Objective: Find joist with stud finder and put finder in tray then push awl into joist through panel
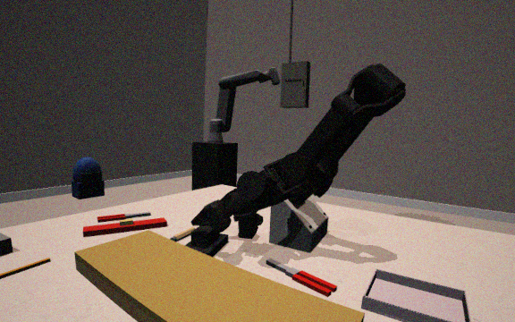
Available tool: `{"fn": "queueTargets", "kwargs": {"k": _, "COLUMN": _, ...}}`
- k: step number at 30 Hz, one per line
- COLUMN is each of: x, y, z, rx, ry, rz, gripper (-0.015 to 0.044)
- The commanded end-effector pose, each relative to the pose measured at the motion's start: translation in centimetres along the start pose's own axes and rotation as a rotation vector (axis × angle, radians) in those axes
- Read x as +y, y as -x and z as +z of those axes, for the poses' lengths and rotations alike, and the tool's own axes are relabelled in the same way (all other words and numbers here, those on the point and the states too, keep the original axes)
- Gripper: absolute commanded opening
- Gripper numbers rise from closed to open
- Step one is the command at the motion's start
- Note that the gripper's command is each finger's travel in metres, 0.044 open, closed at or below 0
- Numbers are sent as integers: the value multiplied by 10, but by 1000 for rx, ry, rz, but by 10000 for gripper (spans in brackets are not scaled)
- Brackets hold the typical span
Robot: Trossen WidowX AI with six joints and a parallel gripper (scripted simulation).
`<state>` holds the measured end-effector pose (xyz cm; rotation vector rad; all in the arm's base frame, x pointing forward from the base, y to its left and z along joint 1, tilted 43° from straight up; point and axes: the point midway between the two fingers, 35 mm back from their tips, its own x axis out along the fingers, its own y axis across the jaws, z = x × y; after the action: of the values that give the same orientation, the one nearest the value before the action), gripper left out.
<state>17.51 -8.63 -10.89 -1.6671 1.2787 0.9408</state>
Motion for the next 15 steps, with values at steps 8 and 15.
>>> {"fn": "queueTargets", "kwargs": {"k": 8, "x": -1, "y": 26, "z": -60, "rx": 4, "ry": -4, "rz": -12, "gripper": 440}}
{"fn": "queueTargets", "kwargs": {"k": 15, "x": 3, "y": 8, "z": -45, "rx": -147, "ry": -192, "rz": 59, "gripper": 440}}
